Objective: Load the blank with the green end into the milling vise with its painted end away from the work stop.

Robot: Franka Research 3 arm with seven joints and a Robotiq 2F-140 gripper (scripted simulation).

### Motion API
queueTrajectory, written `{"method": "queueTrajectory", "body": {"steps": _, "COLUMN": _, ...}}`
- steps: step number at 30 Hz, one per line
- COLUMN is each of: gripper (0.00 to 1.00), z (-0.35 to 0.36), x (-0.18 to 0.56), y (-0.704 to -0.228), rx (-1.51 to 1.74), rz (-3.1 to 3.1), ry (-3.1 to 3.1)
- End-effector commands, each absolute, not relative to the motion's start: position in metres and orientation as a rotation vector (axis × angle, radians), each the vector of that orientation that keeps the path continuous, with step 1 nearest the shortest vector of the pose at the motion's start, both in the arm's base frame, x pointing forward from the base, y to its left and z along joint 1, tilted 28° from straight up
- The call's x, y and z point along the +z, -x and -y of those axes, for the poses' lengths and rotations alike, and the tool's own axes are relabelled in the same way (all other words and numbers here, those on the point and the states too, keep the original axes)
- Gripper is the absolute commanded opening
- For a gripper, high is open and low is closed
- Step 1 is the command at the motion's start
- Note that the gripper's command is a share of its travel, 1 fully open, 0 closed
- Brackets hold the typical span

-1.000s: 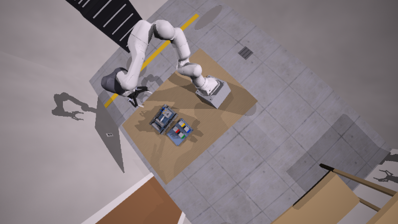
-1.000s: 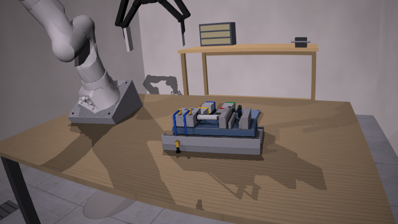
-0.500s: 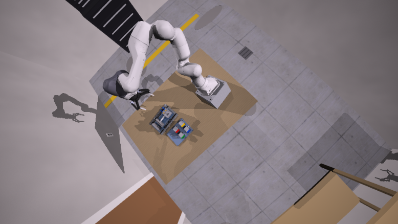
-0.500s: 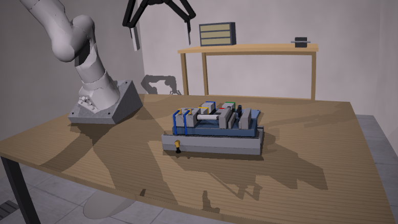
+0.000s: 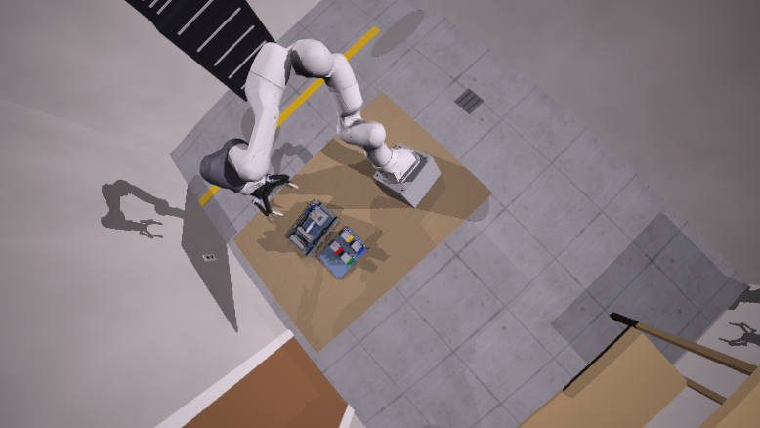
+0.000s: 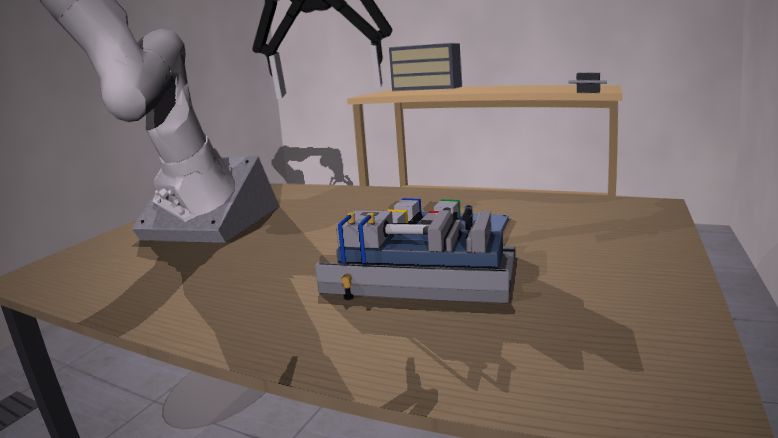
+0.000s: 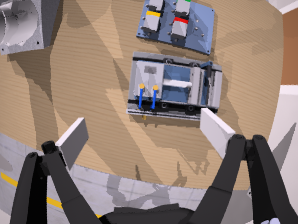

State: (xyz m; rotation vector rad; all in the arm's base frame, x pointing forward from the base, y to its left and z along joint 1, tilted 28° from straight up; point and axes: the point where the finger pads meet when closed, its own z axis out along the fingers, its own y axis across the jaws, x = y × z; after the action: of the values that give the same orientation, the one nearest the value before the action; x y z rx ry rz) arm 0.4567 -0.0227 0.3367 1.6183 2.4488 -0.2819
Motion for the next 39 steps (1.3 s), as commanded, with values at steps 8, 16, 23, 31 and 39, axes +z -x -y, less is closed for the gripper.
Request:
{"method": "queueTrajectory", "body": {"steps": 8, "gripper": 1.0, "z": -0.01, "x": 0.32, "y": -0.456, "rx": -0.343, "rz": -2.193, "ry": -1.736}}
{"method": "queueTrajectory", "body": {"steps": 16, "gripper": 1.0, "z": -0.01, "x": 0.32, "y": -0.456, "rx": -0.333, "rz": -2.229, "ry": -1.722}}
{"method": "queueTrajectory", "body": {"steps": 23, "gripper": 1.0, "z": -0.027, "x": 0.31, "y": -0.455, "rx": -0.293, "rz": -2.345, "ry": -1.678}}
{"method": "queueTrajectory", "body": {"steps": 31, "gripper": 1.0, "z": -0.039, "x": 0.304, "y": -0.455, "rx": -0.312, "rz": -2.283, "ry": -1.705}}
{"method": "queueTrajectory", "body": {"steps": 39, "gripper": 1.0, "z": -0.05, "x": 0.298, "y": -0.454, "rx": -0.255, "rz": -2.453, "ry": -1.634}}
